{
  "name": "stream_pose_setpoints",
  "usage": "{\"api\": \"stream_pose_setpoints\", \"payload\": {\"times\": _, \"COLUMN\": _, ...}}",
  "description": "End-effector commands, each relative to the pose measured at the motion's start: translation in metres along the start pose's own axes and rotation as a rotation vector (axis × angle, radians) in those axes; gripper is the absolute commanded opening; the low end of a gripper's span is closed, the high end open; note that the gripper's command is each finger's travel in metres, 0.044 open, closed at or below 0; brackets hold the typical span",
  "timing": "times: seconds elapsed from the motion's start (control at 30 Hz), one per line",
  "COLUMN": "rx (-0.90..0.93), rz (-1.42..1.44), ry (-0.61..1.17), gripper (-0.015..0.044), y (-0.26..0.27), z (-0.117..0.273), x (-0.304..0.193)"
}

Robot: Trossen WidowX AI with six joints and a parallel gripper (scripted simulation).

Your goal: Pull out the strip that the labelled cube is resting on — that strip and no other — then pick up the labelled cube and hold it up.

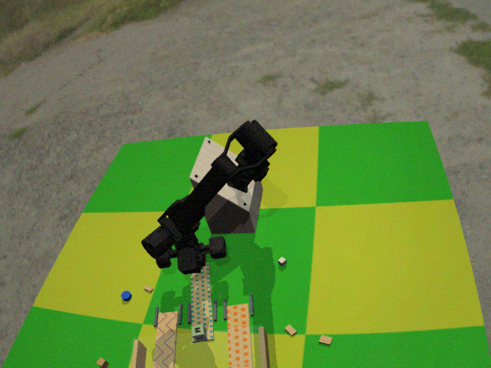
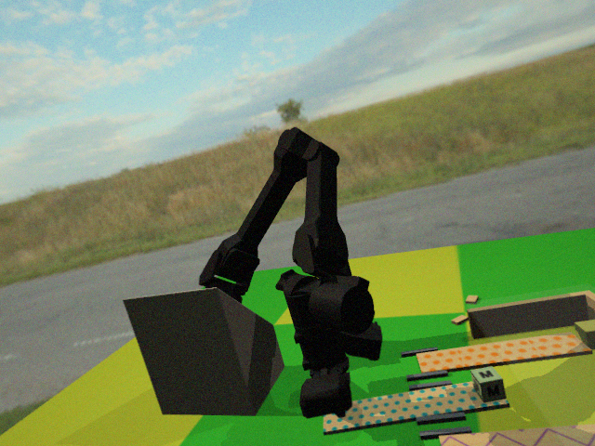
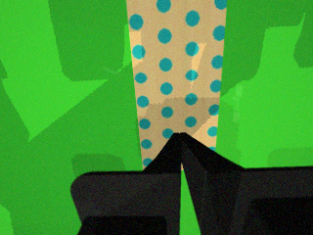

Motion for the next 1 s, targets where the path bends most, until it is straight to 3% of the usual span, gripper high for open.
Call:
{"api": "stream_pose_setpoints", "payload": {"times": 0.0, "rx": 0.016, "rz": -0.005, "ry": 0.034, "gripper": 0.0, "y": 0.007, "z": -0.006, "x": -0.013}}
{"api": "stream_pose_setpoints", "payload": {"times": 0.97, "rx": 0.016, "rz": -0.005, "ry": 0.035, "gripper": 0.0, "y": 0.009, "z": -0.005, "x": -0.028}}
Point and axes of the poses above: the point midway between the two fingers, 35 mm back from their tips, its own z axis back along the fingers, its own y axis across the jaws, x = y × z, the point moved 7 cm from there along z, back along the fingers, and after that the axes turned 6 degrees about z, right-handed, at the moved point
